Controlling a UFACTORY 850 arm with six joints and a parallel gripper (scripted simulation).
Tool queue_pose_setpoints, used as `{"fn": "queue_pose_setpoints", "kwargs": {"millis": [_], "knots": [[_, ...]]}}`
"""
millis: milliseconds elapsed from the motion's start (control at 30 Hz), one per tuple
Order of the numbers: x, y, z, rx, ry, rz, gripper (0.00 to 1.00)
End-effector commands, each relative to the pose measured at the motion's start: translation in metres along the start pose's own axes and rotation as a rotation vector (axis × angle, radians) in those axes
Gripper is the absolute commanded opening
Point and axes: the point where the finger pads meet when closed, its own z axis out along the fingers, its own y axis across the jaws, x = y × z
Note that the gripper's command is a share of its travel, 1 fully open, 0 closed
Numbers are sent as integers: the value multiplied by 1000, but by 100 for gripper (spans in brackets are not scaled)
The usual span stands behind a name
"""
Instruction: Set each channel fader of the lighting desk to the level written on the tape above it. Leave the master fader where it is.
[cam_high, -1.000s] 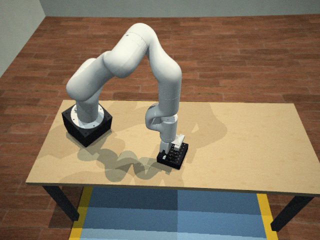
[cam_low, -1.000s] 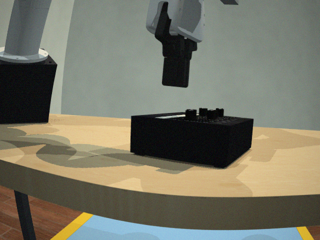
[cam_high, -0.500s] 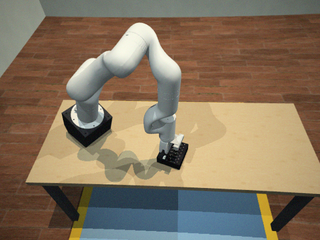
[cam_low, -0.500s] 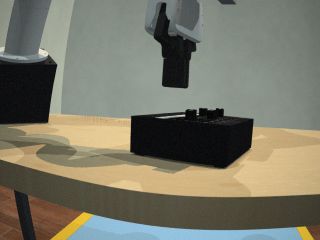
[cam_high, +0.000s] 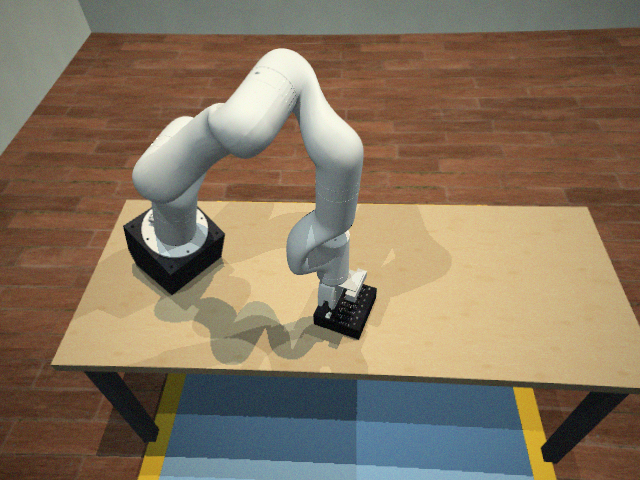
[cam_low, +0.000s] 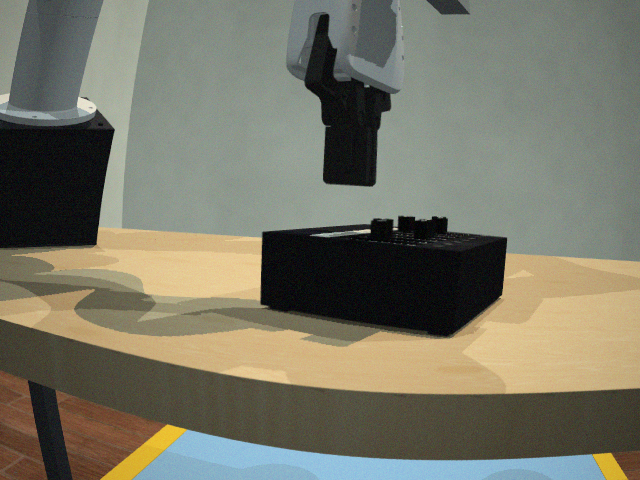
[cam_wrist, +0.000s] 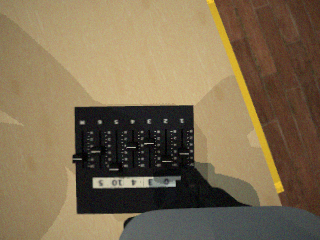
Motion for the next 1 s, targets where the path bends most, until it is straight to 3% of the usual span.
{"fn": "queue_pose_setpoints", "kwargs": {"millis": [0,967], "knots": [[1,0,1,2,4,0,0],[0,0,17,2,4,0,0]]}}
